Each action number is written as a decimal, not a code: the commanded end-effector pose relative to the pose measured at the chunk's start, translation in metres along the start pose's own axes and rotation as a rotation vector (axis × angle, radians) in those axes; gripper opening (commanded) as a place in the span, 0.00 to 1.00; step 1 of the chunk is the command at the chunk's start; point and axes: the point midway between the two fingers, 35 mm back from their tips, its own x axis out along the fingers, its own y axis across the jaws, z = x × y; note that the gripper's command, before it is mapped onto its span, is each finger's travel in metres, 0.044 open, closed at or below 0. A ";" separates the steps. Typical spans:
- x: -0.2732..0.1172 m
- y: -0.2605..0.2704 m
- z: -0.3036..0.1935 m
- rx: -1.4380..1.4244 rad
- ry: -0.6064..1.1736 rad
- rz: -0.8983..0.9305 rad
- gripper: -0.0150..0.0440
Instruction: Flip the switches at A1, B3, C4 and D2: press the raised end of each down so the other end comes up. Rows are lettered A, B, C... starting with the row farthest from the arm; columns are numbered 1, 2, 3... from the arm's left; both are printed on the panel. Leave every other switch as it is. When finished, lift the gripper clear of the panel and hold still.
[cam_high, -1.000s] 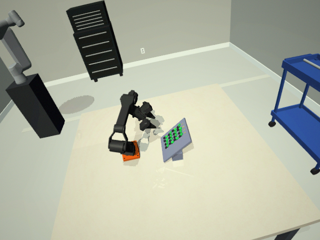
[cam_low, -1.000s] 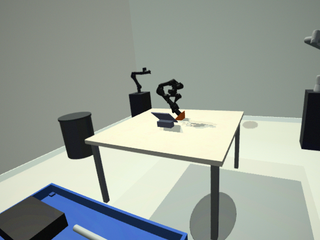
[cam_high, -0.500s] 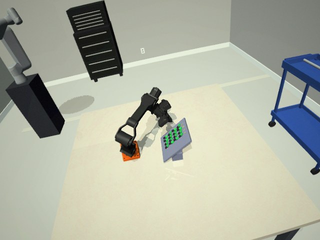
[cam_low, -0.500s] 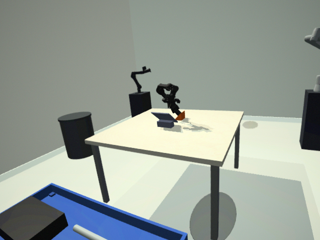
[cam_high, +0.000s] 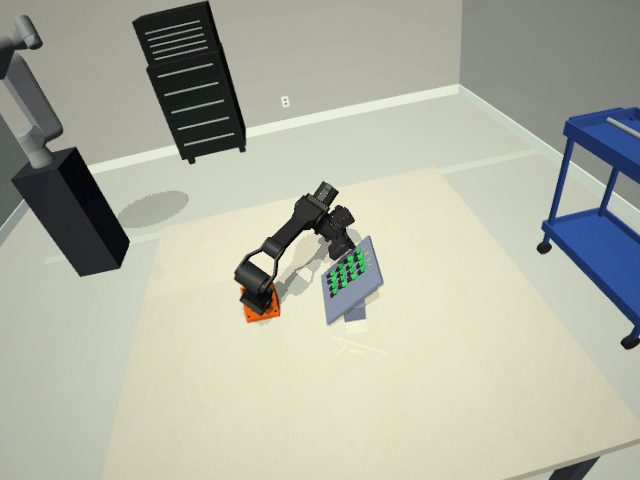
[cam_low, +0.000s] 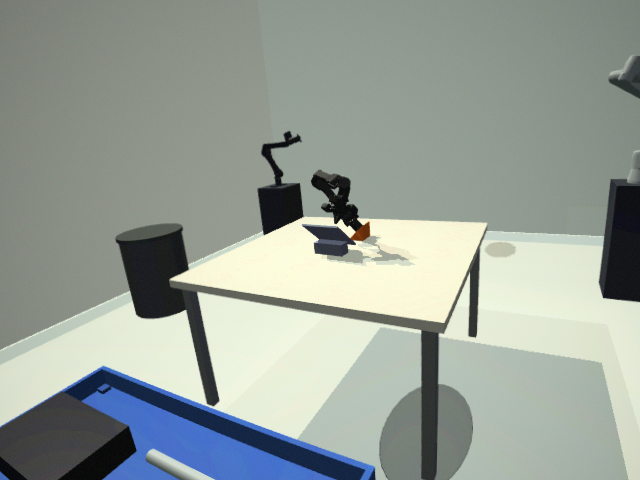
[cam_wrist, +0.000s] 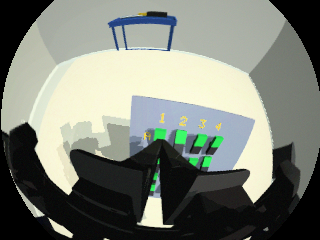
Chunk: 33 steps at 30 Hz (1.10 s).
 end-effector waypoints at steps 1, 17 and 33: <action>0.003 0.001 0.000 -0.004 -0.001 0.004 0.25; 0.014 0.001 0.000 -0.004 -0.001 0.004 0.25; 0.015 0.001 0.000 -0.004 -0.001 0.004 0.25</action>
